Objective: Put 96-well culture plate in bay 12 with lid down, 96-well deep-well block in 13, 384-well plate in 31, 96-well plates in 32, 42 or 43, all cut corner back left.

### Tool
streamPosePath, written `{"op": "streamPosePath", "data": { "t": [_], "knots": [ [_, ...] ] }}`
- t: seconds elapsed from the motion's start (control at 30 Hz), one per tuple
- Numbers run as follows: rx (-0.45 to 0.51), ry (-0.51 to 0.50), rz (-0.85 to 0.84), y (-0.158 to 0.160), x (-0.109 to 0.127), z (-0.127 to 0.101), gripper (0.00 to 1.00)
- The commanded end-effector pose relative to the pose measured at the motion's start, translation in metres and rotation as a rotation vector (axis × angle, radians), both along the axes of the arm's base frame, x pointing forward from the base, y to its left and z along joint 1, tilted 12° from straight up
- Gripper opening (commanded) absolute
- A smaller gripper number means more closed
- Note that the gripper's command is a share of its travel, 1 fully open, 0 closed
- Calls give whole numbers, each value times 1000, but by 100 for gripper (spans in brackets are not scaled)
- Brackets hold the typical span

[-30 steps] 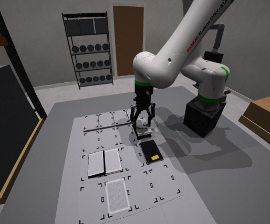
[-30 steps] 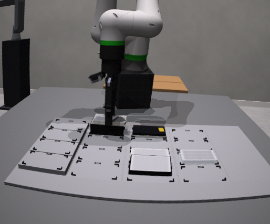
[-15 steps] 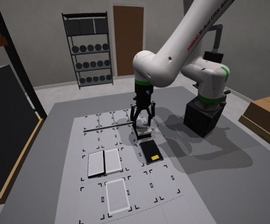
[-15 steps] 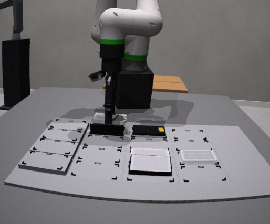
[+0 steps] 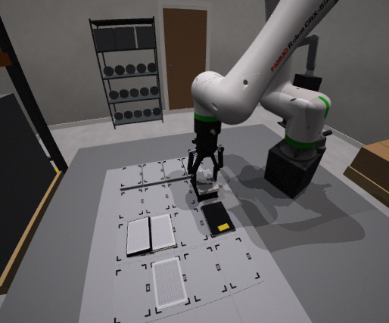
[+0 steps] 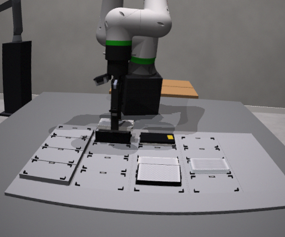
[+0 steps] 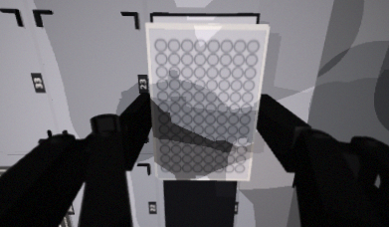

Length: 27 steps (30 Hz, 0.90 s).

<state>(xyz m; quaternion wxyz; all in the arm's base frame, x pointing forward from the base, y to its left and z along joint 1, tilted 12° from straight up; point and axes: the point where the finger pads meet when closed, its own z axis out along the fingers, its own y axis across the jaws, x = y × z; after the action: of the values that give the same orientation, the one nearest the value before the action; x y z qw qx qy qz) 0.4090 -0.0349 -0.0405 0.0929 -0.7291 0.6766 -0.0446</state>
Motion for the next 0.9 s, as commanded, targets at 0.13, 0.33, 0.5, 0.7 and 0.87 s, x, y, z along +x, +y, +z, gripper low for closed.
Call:
{"op": "streamPosePath", "data": {
  "t": [0.13,0.33,0.5,0.7,0.87],
  "knots": [
    [0,-1,0,0,0,1,10],
    [0,-1,0,-1,-1,9,10],
    [0,-1,0,-1,-2,15,10],
    [0,-1,0,-1,-3,18,10],
    [-1,-2,6,-1,0,18,10]
  ]
}}
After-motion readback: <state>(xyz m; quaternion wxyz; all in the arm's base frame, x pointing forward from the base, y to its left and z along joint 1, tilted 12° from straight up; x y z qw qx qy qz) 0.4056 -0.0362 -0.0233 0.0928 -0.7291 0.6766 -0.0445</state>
